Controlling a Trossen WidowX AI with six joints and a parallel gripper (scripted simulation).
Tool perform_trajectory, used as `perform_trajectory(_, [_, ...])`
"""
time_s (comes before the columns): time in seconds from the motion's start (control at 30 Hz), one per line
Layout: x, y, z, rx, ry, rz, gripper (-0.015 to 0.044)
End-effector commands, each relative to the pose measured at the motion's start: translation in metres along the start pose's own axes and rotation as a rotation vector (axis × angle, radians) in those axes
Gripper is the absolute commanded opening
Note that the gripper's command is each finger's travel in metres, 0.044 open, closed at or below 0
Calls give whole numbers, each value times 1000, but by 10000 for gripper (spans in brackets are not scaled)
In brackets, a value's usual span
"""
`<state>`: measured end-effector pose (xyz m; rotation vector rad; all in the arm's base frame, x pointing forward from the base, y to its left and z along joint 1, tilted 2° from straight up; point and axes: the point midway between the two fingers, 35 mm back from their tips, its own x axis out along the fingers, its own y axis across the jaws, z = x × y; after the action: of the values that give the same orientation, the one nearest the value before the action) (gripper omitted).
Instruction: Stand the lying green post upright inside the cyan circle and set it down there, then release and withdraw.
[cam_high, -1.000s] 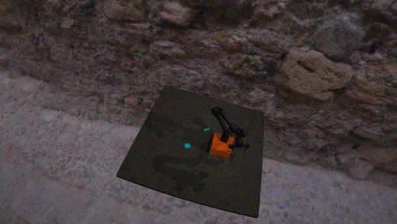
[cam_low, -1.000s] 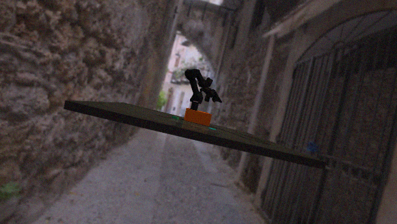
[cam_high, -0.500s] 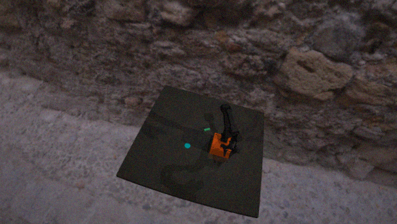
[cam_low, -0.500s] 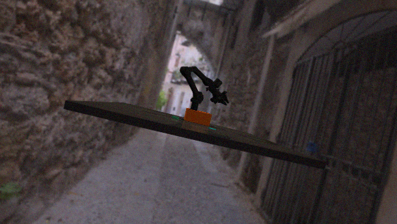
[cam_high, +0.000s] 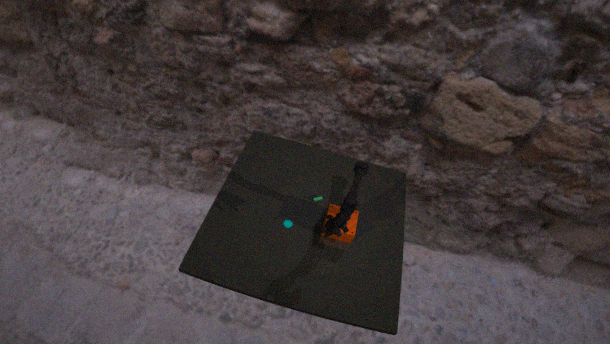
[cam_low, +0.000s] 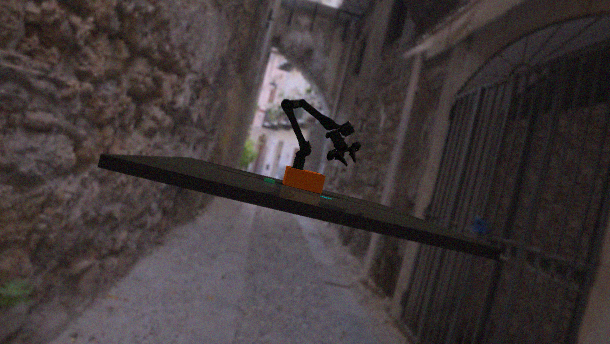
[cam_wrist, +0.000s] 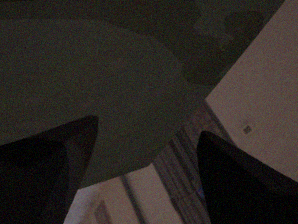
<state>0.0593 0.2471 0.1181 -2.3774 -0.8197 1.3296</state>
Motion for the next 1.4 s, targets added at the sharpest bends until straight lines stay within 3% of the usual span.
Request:
perform_trajectory(0.0, [11,21,-27,161,31,115,233])
perform_trajectory(0.63, [8,162,-121,1008,217,587,233])
perform_trajectory(1.0, [-30,250,-138,1568,353,780,233])
perform_trajectory(1.37, [-87,326,-125,2172,509,891,233])
